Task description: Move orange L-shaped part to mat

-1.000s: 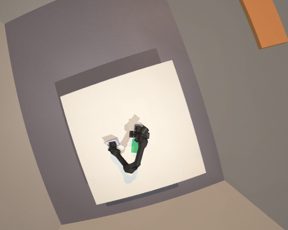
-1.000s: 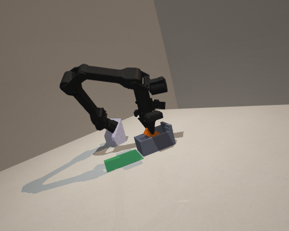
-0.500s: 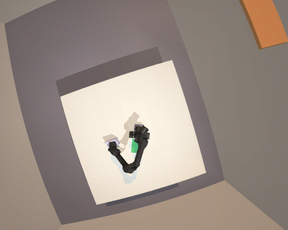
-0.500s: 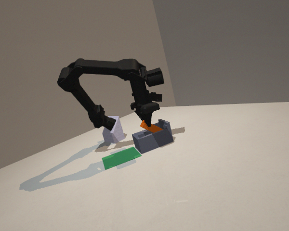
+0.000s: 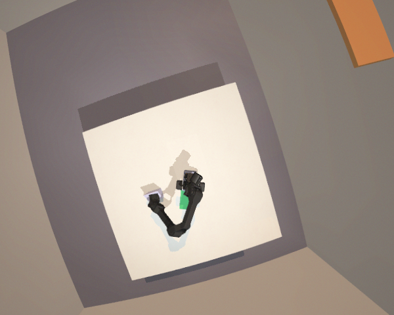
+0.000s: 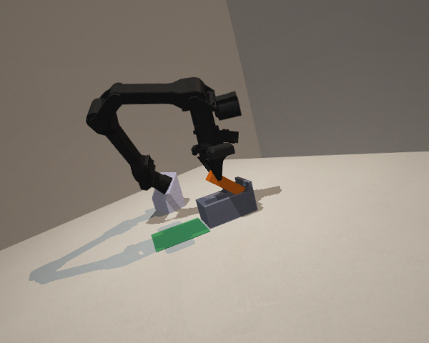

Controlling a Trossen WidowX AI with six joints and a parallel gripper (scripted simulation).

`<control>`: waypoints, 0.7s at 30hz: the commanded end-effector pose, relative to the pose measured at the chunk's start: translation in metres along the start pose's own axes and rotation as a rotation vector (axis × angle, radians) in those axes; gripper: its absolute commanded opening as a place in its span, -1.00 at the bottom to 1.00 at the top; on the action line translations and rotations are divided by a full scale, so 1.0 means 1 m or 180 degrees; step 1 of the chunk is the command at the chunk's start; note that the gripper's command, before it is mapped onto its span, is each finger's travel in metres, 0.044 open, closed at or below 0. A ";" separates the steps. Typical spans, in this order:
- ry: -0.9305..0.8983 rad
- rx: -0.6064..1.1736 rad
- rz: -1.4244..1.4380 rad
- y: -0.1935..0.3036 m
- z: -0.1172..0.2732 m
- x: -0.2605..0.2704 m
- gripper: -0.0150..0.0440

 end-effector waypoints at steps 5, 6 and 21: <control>-0.0005 -0.0028 -0.0018 -0.001 0.016 0.000 -0.49; -0.0005 -0.0029 -0.0018 -0.001 0.018 0.000 -0.49; -0.0006 -0.0029 -0.0017 -0.001 0.036 0.000 -0.49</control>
Point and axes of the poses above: the point midway between the two fingers, 35 mm back from their tips, its own z axis back along the fingers, its own x axis across the jaws, y = z × x, the point moved 4 cm from there along z, back along the fingers, and after that the axes turned 5 degrees about -z, right-handed, at the moved point
